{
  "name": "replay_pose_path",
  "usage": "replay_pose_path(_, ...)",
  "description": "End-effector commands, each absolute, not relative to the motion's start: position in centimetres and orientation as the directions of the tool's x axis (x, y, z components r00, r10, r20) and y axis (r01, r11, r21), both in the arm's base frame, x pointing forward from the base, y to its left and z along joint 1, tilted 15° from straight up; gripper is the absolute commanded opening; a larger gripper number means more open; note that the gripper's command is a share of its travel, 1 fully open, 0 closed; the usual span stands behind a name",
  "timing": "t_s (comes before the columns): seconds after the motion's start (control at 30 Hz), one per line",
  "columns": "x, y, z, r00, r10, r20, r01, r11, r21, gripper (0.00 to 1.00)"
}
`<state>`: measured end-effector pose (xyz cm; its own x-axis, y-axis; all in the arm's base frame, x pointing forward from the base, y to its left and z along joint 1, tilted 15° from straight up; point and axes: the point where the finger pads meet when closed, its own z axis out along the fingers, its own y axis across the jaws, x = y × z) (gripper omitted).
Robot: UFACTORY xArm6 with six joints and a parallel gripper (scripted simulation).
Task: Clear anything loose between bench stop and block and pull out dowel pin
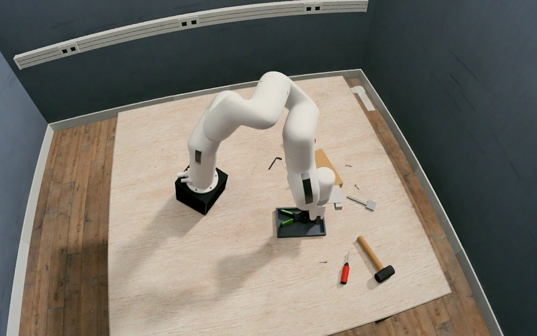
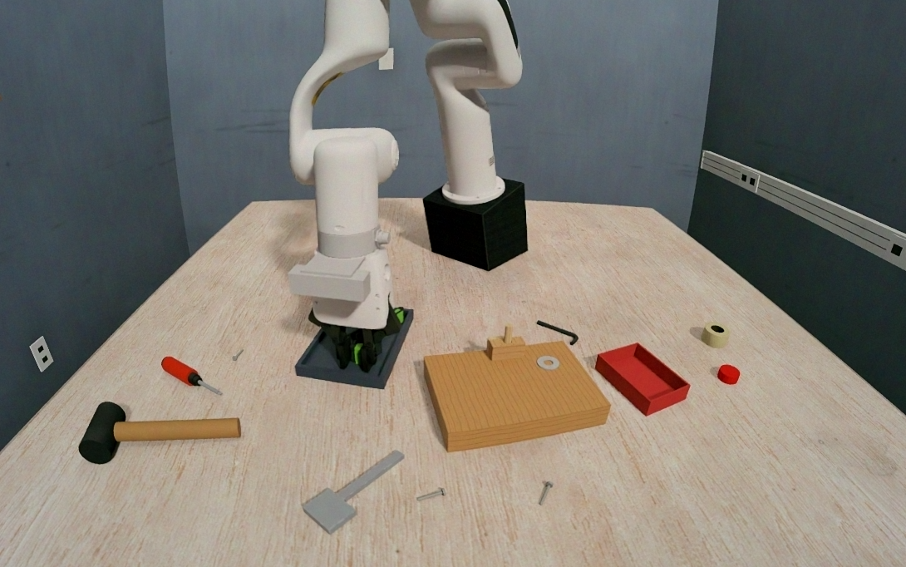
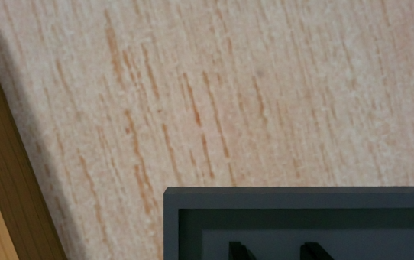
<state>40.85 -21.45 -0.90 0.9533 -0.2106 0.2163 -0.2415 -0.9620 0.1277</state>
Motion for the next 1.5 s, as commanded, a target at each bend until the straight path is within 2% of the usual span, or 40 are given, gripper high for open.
replay_pose_path(0.0,41.0,-21.5,-0.8,0.953,-0.210,0.219,-0.242,-0.962,0.128,0.00)
replay_pose_path(1.47,40.7,-21.2,0.6,0.953,-0.210,0.219,-0.242,-0.962,0.128,0.00)
